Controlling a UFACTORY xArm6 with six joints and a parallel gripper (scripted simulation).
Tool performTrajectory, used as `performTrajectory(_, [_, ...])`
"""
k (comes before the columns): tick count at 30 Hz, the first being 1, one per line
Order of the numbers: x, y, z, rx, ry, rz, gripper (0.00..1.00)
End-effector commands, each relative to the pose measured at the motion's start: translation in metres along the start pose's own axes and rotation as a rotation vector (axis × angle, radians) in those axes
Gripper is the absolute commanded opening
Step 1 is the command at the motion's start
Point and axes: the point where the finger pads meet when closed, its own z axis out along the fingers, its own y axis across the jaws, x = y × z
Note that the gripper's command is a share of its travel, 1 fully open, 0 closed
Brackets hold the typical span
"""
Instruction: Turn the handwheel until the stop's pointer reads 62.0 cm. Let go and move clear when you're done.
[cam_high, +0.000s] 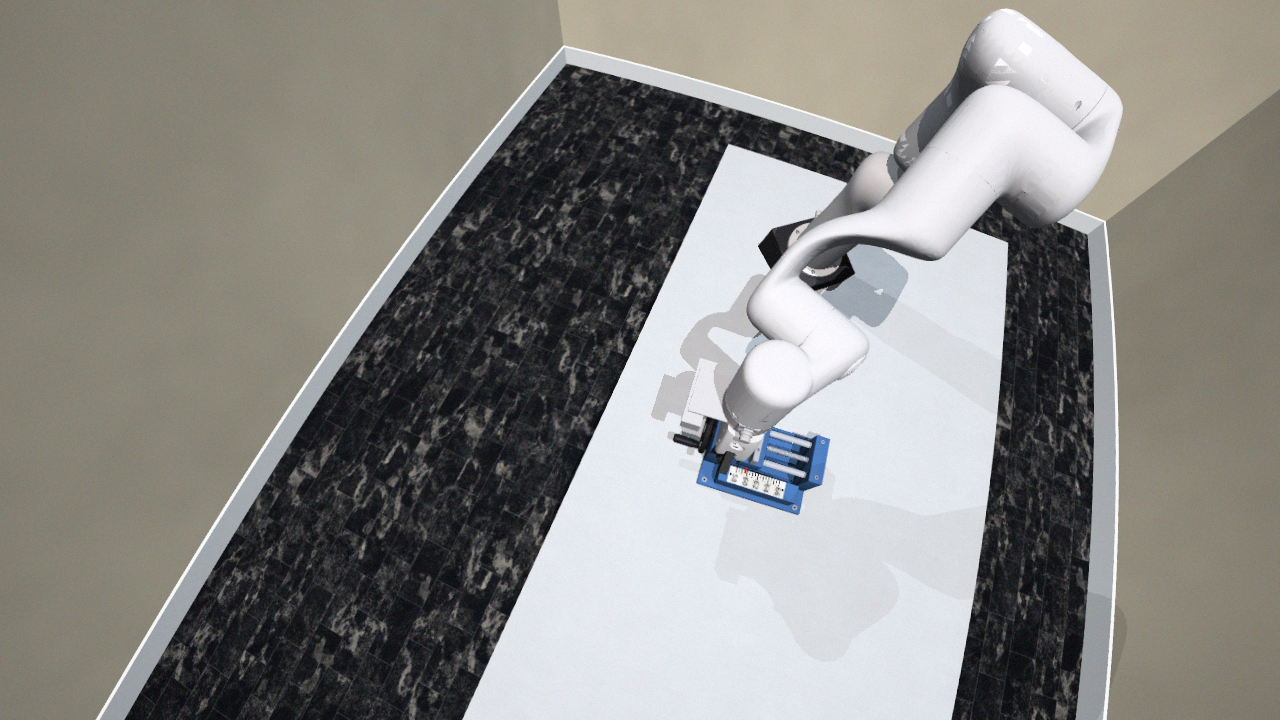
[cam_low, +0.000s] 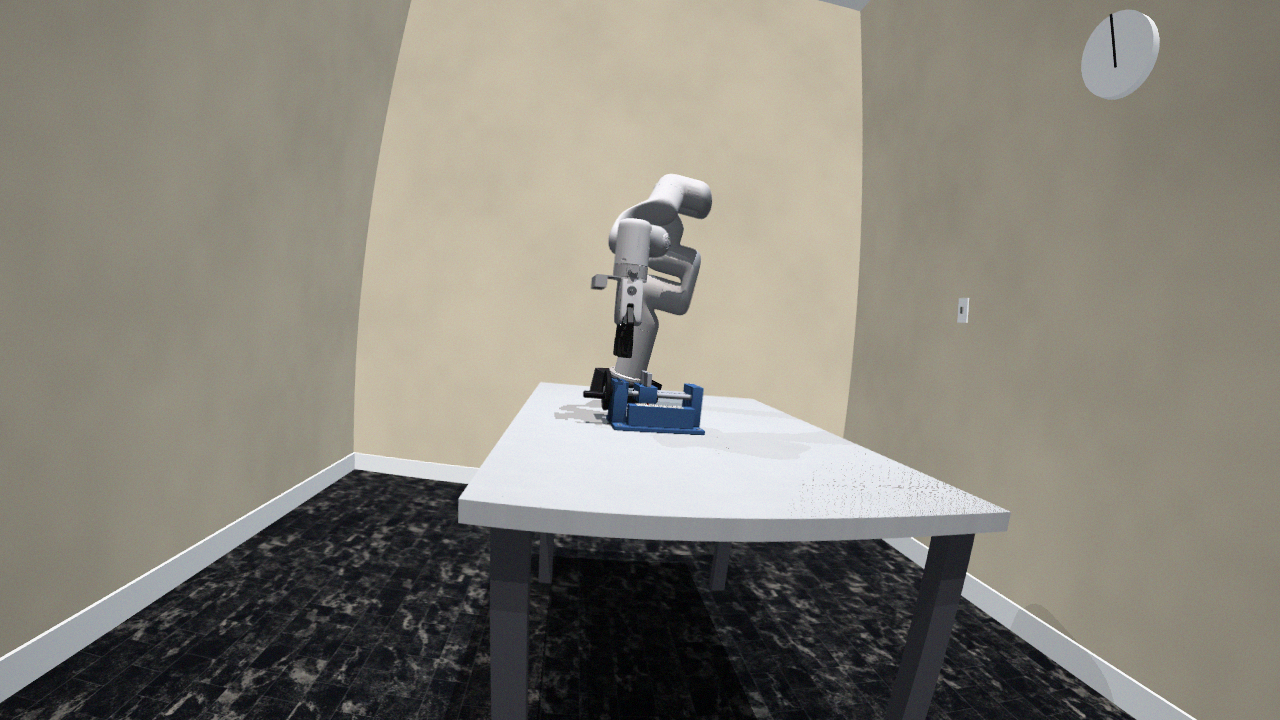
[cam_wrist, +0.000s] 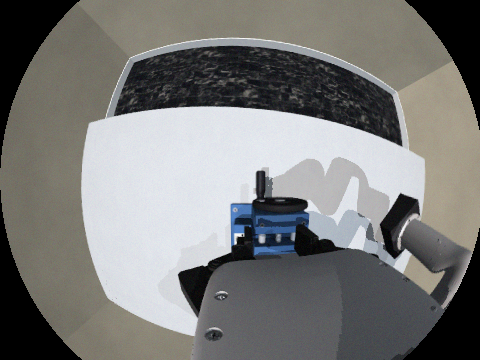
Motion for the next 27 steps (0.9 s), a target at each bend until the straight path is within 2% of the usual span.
performTrajectory(1, [0.045, -0.004, 0.000, 0.002, -0.006, -0.002, 0.57])
performTrajectory(5, [0.065, -0.005, 0.000, 0.002, -0.006, -0.002, 0.57])
performTrajectory(16, [0.066, -0.005, 0.000, 0.002, -0.006, -0.002, 0.57])
performTrajectory(22, [0.066, -0.005, 0.031, 0.002, -0.006, -0.002, 0.57])
performTrajectory(27, [0.066, -0.005, 0.034, 0.002, -0.006, -0.002, 0.57])
